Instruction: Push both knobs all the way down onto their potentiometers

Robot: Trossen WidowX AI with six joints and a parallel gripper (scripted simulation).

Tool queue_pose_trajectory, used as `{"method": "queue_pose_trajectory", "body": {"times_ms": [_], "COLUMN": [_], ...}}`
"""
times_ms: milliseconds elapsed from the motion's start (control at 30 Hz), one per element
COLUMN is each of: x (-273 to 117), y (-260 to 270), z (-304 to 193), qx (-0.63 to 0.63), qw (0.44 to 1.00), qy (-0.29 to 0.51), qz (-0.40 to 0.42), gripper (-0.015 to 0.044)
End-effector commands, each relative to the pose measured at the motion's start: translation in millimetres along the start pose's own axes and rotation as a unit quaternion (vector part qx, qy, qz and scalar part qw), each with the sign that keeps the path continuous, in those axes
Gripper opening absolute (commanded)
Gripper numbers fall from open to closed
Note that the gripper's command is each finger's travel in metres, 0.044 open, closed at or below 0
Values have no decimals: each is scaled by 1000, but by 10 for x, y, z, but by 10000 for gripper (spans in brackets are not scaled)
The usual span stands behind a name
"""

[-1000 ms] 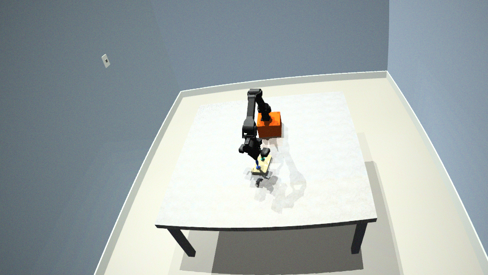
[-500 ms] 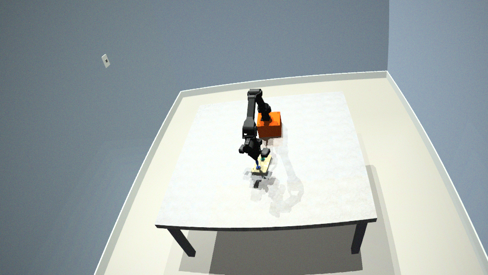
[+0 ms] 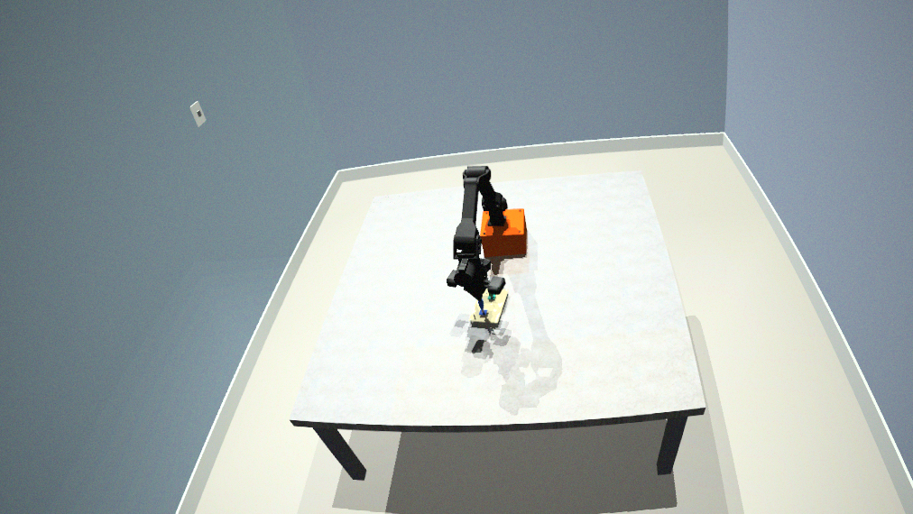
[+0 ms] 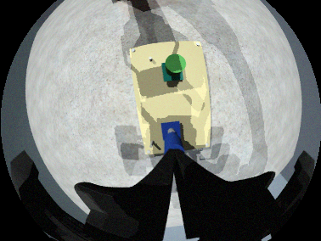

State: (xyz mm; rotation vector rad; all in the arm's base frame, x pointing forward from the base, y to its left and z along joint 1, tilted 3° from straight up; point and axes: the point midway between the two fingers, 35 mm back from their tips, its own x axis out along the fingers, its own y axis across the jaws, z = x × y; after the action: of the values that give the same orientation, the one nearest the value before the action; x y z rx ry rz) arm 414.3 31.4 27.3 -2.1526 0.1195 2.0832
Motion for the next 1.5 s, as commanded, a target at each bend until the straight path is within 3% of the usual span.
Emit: {"method": "queue_pose_trajectory", "body": {"times_ms": [0,1467], "x": [19,164], "y": [-8,-9], "z": [-2,-2], "qx": [-1,-1], "qw": [1000,1000], "qy": [1,0], "qz": [-2,-2], "gripper": [0,0]}}
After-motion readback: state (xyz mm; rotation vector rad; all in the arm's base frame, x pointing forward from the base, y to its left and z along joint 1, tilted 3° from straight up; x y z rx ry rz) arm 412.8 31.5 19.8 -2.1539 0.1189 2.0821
